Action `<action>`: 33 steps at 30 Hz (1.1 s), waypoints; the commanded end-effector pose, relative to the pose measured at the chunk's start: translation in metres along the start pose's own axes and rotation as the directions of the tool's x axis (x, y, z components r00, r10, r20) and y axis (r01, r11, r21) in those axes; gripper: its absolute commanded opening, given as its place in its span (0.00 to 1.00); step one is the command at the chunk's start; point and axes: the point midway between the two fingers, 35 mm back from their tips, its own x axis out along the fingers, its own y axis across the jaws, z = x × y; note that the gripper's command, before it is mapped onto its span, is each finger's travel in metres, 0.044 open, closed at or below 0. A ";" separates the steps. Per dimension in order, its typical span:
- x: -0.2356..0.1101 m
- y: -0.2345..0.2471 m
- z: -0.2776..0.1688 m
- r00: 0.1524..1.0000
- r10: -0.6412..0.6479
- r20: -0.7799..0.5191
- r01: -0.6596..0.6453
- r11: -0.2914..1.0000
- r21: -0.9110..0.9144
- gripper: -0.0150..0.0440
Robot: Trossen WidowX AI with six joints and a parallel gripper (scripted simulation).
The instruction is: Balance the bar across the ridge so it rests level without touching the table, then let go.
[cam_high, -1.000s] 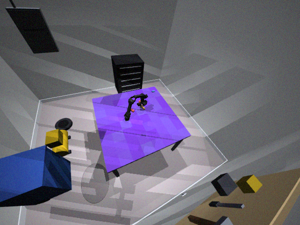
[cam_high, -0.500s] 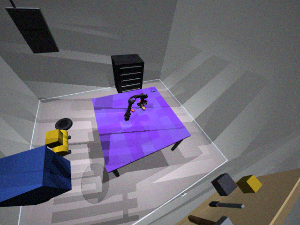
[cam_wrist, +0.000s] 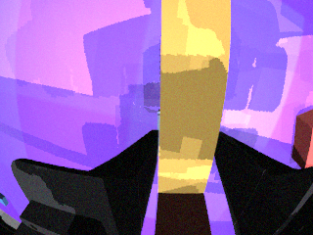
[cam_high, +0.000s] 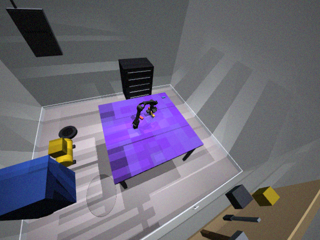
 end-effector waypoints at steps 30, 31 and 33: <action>-0.062 0.005 -0.001 1.000 0.000 0.000 0.000 1.000 0.000 1.00; -0.073 0.004 -0.001 1.000 0.000 0.000 0.000 1.000 0.000 1.00; -0.093 0.002 0.000 1.000 0.000 0.000 0.000 1.000 0.000 1.00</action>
